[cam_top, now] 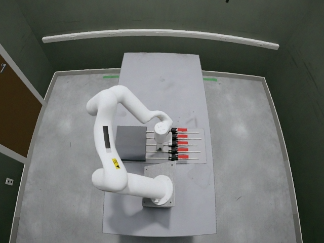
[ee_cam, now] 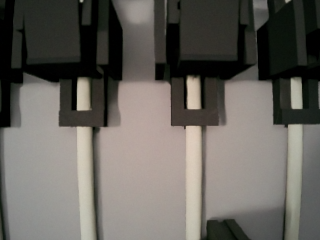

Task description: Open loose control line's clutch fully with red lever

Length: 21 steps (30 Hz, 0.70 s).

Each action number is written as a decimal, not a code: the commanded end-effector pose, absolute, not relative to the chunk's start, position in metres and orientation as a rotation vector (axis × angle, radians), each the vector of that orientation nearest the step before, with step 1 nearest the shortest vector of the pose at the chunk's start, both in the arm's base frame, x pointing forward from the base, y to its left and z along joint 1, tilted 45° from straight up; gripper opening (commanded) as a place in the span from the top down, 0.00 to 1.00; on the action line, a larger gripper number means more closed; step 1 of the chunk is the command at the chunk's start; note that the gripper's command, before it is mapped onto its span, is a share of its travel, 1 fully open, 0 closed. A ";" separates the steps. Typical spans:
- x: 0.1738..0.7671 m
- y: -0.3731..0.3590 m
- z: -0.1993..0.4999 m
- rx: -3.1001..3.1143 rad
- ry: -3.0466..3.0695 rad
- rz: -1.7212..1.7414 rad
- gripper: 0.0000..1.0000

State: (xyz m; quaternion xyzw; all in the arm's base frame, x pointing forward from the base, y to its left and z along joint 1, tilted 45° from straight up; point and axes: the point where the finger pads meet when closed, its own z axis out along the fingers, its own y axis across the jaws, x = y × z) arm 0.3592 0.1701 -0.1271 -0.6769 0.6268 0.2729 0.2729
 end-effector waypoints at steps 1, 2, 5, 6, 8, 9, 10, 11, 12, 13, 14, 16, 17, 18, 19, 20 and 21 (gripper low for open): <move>0.362 0.170 -0.127 -1.821 1.687 0.733 1.00; 0.362 0.170 -0.127 -1.821 1.687 0.733 1.00; 0.365 0.170 -0.127 -1.821 1.687 0.733 1.00; 0.366 0.170 -0.127 -1.821 1.687 0.733 1.00; 0.368 0.170 -0.127 -1.821 1.687 0.733 1.00; 0.369 0.170 -0.127 -1.821 1.687 0.733 1.00; 0.370 0.171 -0.127 -1.821 1.687 0.733 1.00; 0.371 0.171 -0.127 -1.821 1.687 0.733 1.00; 0.372 0.171 -0.127 -1.821 1.687 0.733 1.00; 0.373 0.171 -0.127 -1.821 1.687 0.733 1.00; 0.375 0.171 -0.127 -1.821 1.687 0.733 1.00; 0.377 0.171 -0.126 -1.821 1.687 0.733 1.00; 0.378 0.171 -0.126 -1.821 1.687 0.733 1.00; 0.378 0.171 -0.126 -1.821 1.687 0.733 1.00; 0.378 0.171 -0.126 -1.821 1.687 0.733 1.00; 0.379 0.171 -0.126 -1.821 1.687 0.733 1.00; 0.380 0.171 -0.126 -1.821 1.687 0.733 1.00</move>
